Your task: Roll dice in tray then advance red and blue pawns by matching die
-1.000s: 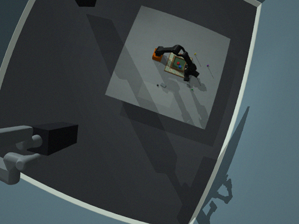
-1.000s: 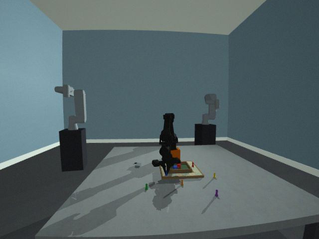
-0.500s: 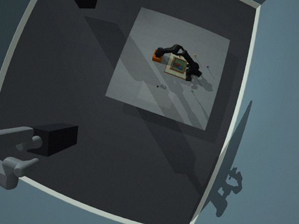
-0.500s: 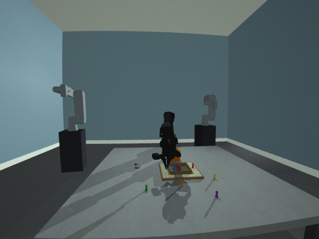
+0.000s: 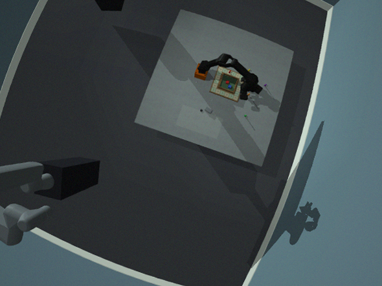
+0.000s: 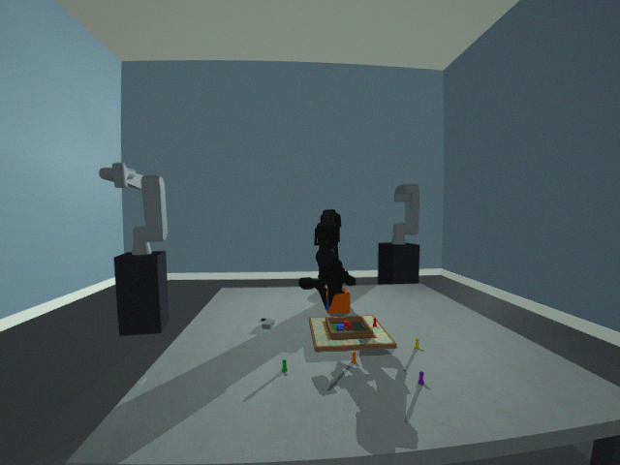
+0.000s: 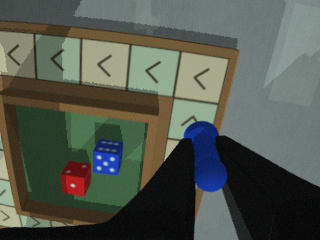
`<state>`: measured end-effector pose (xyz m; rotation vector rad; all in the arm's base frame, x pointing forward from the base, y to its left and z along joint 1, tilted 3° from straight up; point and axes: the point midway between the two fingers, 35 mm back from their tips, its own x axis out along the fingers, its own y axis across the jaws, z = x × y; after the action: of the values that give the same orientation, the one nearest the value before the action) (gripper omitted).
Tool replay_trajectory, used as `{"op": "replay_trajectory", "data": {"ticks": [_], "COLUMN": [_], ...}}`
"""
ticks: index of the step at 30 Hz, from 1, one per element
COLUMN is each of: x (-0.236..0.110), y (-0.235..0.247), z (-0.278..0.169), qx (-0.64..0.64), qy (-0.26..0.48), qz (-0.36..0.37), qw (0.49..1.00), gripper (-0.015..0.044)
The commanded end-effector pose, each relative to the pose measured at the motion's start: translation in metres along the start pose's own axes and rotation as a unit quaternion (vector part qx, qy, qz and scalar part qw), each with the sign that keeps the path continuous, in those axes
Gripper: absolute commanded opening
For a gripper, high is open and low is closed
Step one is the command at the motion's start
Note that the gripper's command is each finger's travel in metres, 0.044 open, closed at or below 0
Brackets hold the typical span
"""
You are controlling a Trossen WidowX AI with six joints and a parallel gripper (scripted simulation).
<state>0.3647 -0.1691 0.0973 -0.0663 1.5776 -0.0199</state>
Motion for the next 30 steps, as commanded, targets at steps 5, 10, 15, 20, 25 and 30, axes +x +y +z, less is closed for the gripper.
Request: {"op": "replay_trajectory", "data": {"ticks": [5, 10, 15, 20, 25, 30], "x": [0.017, 0.028, 0.039, 0.05, 0.062, 0.071], "y": [0.045, 0.075, 0.106, 0.141, 0.176, 0.206], "z": [0.019, 0.029, 0.037, 0.044, 0.046, 0.046], "qx": [-0.001, 0.004, 0.003, 0.0, -0.003, -0.005], "qy": [0.001, 0.005, 0.003, 0.002, 0.0, 0.0], "qz": [0.006, 0.003, 0.005, 0.007, 0.009, 0.011], "qw": [1.0, 1.0, 1.0, 1.0, 1.0, 1.0], "gripper": [0.0, 0.0, 0.0, 0.0, 0.0, 0.0]}}
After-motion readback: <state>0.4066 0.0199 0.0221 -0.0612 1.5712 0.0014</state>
